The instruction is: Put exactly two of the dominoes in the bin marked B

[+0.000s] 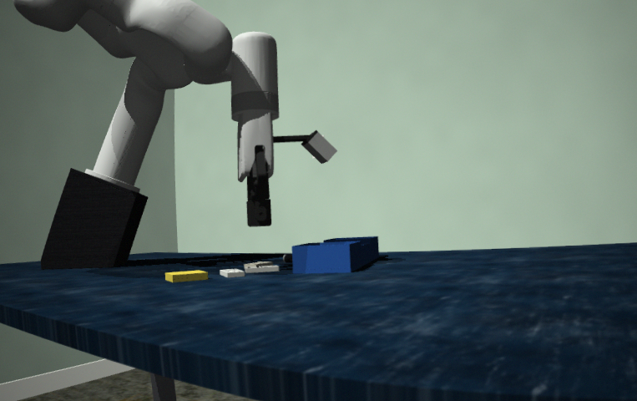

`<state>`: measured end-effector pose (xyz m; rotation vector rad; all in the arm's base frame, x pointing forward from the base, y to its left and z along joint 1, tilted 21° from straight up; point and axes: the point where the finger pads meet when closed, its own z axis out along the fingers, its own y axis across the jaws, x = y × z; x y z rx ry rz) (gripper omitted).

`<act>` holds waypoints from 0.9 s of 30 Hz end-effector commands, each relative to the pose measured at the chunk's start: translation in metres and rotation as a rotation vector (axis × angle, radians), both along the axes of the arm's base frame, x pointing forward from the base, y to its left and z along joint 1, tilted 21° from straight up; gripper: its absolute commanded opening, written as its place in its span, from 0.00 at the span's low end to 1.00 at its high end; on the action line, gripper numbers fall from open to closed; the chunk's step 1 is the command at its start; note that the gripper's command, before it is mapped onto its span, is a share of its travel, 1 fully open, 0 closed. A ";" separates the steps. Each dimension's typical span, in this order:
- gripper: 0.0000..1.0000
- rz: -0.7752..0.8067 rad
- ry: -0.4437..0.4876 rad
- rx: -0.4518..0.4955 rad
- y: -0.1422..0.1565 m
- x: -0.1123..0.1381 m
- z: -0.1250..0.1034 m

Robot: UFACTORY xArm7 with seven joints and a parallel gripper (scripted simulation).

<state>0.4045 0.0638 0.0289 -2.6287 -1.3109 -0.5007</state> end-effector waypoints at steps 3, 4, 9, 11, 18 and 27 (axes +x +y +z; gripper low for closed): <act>0.41 -0.001 -0.003 0.000 0.000 0.001 0.001; 0.41 -0.001 -0.003 0.000 0.001 0.002 -0.003; 0.41 0.000 -0.003 0.000 0.006 0.005 -0.018; 0.41 0.000 -0.003 0.000 0.007 0.006 -0.021; 0.41 0.000 -0.003 0.000 0.015 0.013 -0.047; 0.41 0.000 -0.003 0.000 0.016 0.014 -0.051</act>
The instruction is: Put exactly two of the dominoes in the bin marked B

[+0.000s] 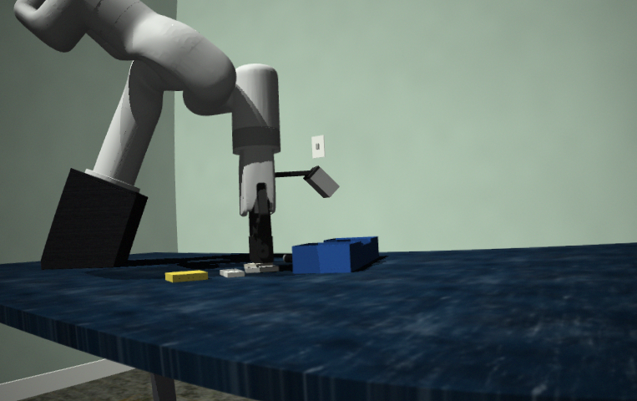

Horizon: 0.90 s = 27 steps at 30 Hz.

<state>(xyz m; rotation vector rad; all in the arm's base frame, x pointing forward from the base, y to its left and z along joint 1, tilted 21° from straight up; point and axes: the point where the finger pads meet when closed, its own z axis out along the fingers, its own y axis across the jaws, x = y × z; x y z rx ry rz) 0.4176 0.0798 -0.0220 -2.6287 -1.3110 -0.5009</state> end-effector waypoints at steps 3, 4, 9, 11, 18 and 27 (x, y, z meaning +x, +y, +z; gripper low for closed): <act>0.41 0.000 -0.003 0.000 0.001 0.002 -0.004; 0.41 0.000 -0.003 0.000 0.002 0.002 -0.005; 0.41 0.000 -0.003 0.000 0.003 0.003 -0.010; 0.41 0.000 -0.003 0.000 0.003 0.003 -0.010; 0.41 0.000 -0.003 0.000 0.003 0.003 -0.010; 0.00 0.000 -0.003 0.000 0.003 0.003 -0.010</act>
